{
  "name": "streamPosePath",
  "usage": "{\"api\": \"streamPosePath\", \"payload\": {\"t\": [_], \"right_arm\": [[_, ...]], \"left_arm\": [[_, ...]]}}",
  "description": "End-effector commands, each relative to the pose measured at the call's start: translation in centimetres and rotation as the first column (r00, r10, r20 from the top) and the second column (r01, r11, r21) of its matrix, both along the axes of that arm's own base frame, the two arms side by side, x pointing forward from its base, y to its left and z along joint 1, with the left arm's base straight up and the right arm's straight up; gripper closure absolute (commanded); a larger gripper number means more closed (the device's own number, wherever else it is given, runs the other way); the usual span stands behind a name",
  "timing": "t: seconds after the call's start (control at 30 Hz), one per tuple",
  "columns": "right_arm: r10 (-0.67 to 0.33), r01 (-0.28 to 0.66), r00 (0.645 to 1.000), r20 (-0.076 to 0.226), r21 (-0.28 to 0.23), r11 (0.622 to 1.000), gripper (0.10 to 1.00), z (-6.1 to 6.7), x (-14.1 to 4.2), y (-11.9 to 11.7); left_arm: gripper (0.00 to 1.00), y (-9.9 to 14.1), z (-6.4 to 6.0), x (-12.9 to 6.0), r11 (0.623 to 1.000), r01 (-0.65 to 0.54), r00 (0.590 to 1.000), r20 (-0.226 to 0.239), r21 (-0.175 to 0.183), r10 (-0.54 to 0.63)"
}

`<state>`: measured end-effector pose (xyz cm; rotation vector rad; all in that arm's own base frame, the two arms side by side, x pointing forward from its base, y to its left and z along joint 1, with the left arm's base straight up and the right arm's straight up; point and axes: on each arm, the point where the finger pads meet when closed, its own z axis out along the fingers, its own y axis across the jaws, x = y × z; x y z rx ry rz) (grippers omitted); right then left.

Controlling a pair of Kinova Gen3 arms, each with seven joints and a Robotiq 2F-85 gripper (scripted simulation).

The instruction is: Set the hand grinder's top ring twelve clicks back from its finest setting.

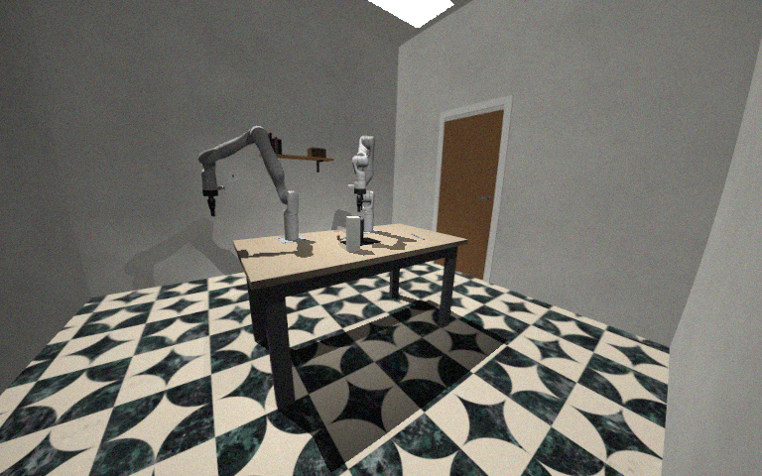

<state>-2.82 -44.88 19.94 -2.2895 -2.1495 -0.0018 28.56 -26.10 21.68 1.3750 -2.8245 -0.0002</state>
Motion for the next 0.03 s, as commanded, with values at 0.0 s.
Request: {"api": "streamPosePath", "payload": {"t": [0.0], "right_arm": [[0.000, 0.000, 1.000, 0.000, -0.002, 1.000, 0.099, 0.06, -0.01, -0.03]], "left_arm": [[0.001, -0.03, 0.07, 0.03, 1.000, 0.000, 1.000, 0.002, -0.001, 0.000]]}}
